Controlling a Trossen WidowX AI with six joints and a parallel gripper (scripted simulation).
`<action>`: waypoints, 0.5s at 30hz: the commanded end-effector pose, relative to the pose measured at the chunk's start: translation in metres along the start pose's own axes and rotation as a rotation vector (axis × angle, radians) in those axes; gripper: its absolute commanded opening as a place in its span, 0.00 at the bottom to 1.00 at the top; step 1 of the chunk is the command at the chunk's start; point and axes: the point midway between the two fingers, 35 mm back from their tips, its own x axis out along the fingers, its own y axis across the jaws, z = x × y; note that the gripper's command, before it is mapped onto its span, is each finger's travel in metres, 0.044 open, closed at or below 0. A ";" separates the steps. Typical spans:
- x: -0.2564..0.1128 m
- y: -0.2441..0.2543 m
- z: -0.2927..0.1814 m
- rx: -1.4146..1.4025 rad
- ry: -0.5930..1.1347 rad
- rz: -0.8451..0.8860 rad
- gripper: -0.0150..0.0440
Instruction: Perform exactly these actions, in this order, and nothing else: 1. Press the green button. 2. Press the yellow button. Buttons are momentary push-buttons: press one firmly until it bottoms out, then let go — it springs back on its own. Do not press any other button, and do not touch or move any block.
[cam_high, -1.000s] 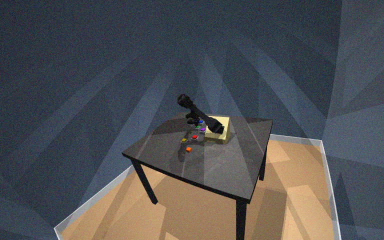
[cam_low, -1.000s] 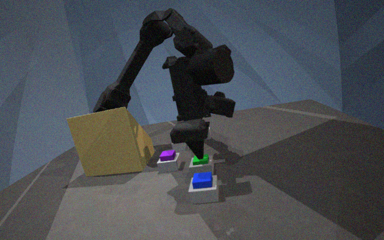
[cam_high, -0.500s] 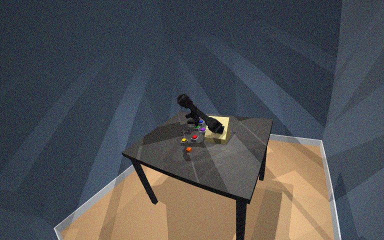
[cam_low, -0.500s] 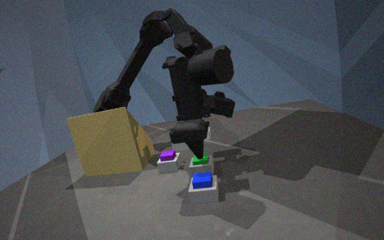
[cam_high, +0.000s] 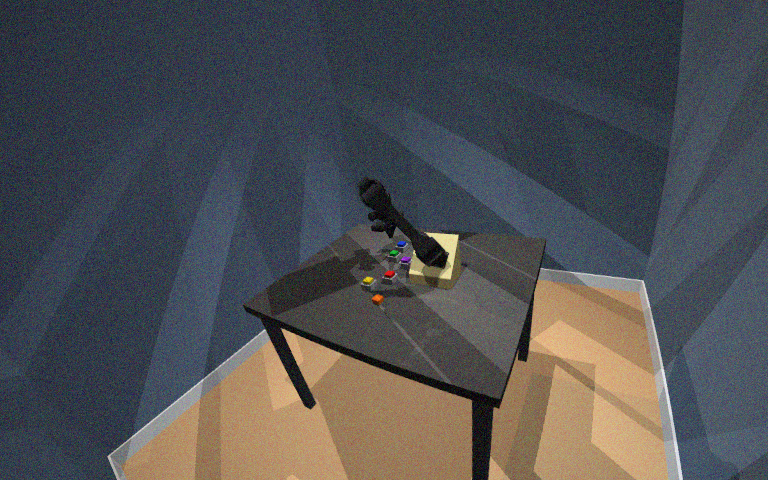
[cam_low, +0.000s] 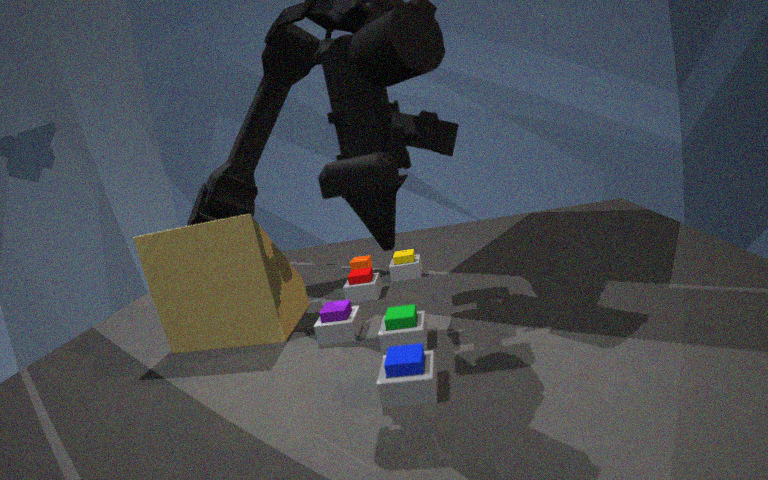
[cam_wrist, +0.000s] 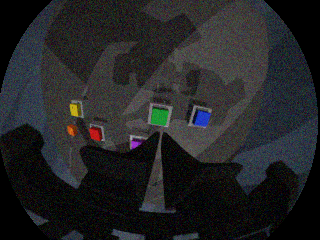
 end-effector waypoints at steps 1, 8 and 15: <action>-0.015 0.002 -0.001 -0.008 0.007 0.000 0.29; -0.021 0.079 0.013 -0.001 0.005 -0.017 0.29; -0.019 0.191 0.000 -0.002 0.004 -0.006 0.29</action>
